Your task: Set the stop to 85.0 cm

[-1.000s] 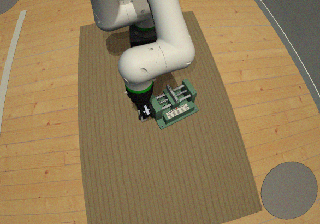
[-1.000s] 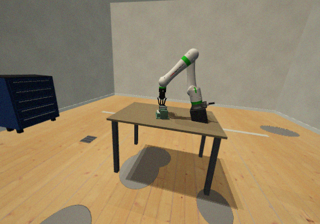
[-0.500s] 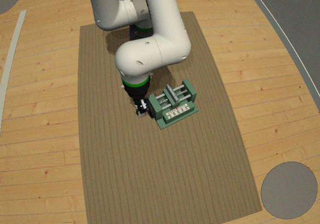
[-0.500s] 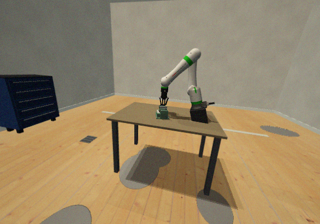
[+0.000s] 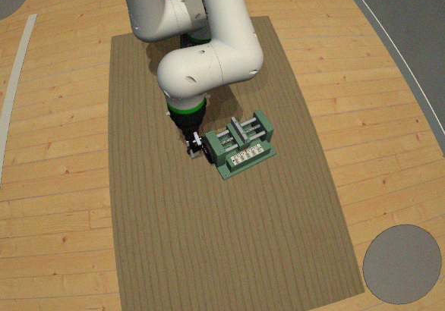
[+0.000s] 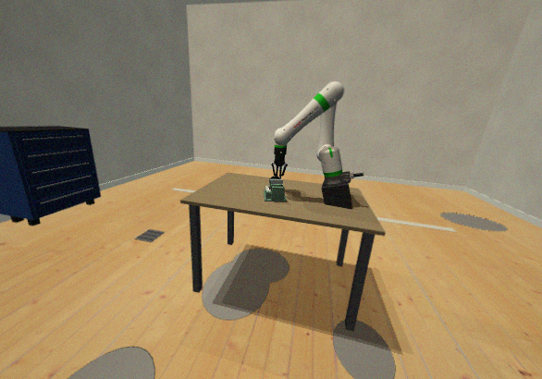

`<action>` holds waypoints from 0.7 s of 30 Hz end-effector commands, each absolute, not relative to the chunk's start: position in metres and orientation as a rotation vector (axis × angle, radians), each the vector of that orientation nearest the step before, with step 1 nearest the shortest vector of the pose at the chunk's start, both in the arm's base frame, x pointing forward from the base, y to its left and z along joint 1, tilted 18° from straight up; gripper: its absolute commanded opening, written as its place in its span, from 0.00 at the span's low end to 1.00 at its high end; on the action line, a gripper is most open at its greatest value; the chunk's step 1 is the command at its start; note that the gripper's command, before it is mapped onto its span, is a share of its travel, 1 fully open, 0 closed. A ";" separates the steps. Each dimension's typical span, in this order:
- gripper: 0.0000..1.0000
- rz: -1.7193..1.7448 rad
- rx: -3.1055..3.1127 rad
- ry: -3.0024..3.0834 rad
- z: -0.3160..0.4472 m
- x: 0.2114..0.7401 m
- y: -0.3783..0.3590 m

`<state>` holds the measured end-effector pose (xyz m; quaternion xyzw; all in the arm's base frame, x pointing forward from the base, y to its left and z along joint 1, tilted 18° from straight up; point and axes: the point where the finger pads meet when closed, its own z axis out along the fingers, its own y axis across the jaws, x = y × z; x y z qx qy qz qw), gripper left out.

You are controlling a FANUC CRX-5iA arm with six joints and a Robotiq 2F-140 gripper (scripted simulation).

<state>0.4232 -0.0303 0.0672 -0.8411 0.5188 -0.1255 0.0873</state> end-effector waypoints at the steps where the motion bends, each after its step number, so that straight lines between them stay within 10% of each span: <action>1: 0.04 -0.374 -2.505 1.545 0.070 0.421 -0.031; 21: 0.04 -0.374 -2.505 1.545 0.094 0.413 -0.032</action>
